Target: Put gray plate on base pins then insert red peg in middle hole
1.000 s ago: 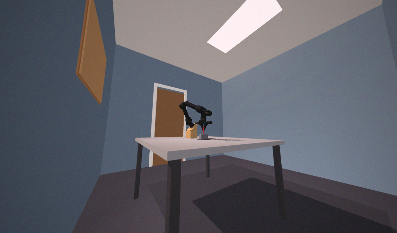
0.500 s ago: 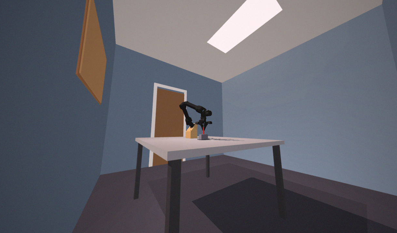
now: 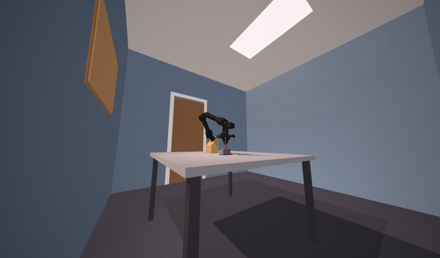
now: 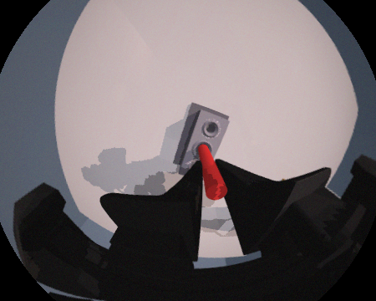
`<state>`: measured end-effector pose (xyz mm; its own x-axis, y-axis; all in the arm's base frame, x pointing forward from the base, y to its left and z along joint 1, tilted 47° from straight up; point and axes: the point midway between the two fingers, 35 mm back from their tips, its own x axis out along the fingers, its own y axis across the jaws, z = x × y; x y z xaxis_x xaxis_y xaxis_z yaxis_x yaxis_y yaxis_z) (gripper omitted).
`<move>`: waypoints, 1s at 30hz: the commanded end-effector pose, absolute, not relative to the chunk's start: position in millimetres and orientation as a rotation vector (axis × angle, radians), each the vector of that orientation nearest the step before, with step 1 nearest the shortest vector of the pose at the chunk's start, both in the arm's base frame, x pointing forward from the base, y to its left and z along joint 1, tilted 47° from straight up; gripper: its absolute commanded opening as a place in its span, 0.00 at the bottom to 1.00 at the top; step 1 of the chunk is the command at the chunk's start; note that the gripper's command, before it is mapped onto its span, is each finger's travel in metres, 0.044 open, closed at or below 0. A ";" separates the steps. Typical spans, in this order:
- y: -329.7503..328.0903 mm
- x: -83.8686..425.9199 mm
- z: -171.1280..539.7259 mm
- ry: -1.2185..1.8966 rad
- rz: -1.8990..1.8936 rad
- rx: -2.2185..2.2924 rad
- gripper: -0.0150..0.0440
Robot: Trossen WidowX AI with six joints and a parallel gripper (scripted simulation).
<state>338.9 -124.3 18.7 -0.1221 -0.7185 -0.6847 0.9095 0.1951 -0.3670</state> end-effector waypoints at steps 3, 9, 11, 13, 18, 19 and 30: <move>-124.3 338.8 18.8 0.941 -1.416 0.262 0.25; -124.3 338.8 18.8 0.941 -1.416 0.262 0.51; -124.3 338.8 18.8 0.941 -1.416 0.262 0.51; -124.3 338.8 18.8 0.941 -1.416 0.262 0.51; -124.3 338.8 18.8 0.941 -1.416 0.262 0.51; -124.1 338.9 19.0 0.941 -1.416 0.261 0.51; -117.1 340.0 23.2 0.942 -1.414 0.251 0.51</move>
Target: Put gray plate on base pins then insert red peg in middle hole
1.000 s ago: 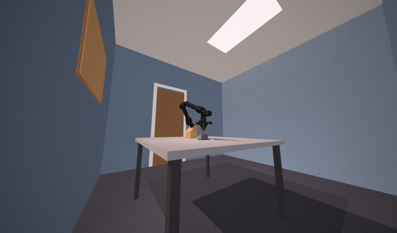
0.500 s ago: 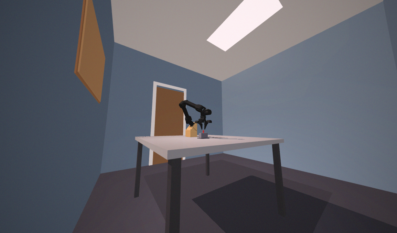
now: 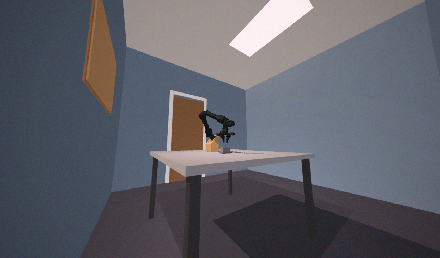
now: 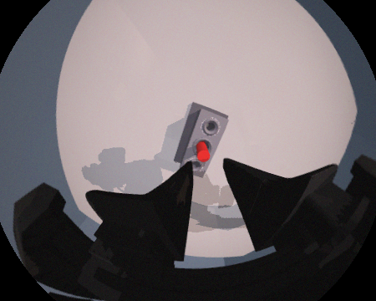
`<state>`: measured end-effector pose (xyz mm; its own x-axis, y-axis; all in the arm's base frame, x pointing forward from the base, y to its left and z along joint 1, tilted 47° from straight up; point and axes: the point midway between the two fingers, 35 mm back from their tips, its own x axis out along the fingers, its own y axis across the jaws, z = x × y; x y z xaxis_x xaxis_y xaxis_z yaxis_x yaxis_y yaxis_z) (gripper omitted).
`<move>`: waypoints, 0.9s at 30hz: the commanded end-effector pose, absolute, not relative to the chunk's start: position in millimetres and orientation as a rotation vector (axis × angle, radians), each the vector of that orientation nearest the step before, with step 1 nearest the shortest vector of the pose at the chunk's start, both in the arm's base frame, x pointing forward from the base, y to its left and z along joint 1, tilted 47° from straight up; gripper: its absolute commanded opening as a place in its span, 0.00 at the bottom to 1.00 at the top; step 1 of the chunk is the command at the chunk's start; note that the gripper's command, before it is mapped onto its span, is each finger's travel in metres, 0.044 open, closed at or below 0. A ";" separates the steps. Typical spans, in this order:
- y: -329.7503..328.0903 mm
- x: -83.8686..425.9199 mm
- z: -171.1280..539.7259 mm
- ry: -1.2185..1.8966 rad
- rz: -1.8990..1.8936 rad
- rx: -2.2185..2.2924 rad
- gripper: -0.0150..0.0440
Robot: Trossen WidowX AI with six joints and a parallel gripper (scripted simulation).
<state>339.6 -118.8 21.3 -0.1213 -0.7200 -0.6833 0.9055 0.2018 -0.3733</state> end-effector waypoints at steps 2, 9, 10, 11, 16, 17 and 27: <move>-115.8 340.1 23.9 0.942 -1.414 0.251 0.51; -111.7 340.6 26.4 0.942 -1.414 0.251 0.51; -111.1 340.7 26.7 0.942 -1.414 0.251 0.51; -110.5 340.8 27.1 0.942 -1.414 0.251 0.51; -107.8 341.1 28.9 0.942 -1.414 0.251 0.51; -107.3 341.2 29.2 0.942 -1.414 0.251 0.51; -102.5 341.9 33.1 0.942 -1.414 0.251 0.51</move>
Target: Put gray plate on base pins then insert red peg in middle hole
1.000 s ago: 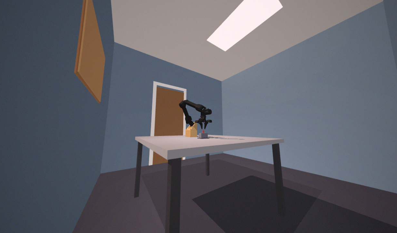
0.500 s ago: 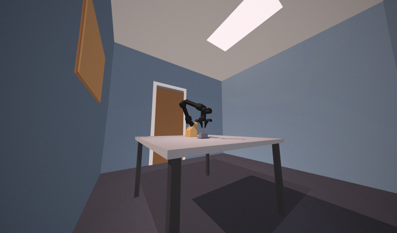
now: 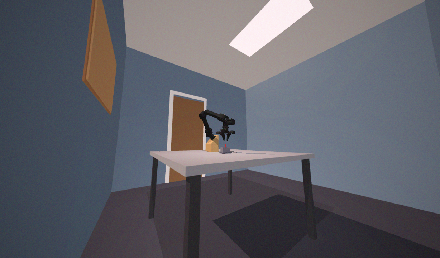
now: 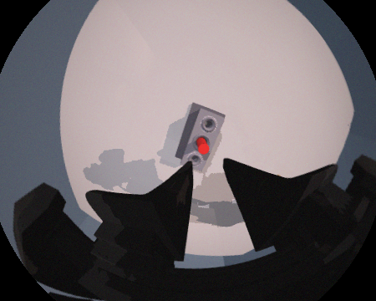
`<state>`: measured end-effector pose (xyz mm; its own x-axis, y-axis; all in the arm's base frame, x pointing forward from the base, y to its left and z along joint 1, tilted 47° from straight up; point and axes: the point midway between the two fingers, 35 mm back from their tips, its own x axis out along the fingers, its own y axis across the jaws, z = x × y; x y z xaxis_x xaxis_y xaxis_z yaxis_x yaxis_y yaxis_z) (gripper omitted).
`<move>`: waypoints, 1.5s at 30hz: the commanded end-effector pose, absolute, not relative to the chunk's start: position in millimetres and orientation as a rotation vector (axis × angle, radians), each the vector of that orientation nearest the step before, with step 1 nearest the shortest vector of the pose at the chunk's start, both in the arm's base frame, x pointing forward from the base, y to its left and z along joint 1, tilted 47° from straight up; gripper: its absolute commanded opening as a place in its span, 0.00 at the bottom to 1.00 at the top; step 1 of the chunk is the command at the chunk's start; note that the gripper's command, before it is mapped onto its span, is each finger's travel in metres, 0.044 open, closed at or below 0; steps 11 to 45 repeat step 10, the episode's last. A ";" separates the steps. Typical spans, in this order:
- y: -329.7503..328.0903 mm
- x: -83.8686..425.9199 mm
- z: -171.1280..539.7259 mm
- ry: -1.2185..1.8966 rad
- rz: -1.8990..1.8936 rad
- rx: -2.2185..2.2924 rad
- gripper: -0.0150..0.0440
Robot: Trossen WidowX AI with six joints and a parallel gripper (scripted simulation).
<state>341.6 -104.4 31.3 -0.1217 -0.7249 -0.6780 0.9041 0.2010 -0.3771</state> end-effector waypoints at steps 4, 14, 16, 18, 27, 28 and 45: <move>-100.8 342.3 34.8 0.942 -1.414 0.251 0.51; -98.3 342.7 37.4 0.942 -1.413 0.252 0.51; -98.3 342.7 37.4 0.942 -1.413 0.252 0.51; -98.3 342.7 37.4 0.942 -1.413 0.252 0.51; -98.3 342.7 37.4 0.942 -1.413 0.252 0.51; -98.3 342.7 37.4 0.942 -1.413 0.252 0.51; -98.3 342.7 37.4 0.942 -1.413 0.252 0.51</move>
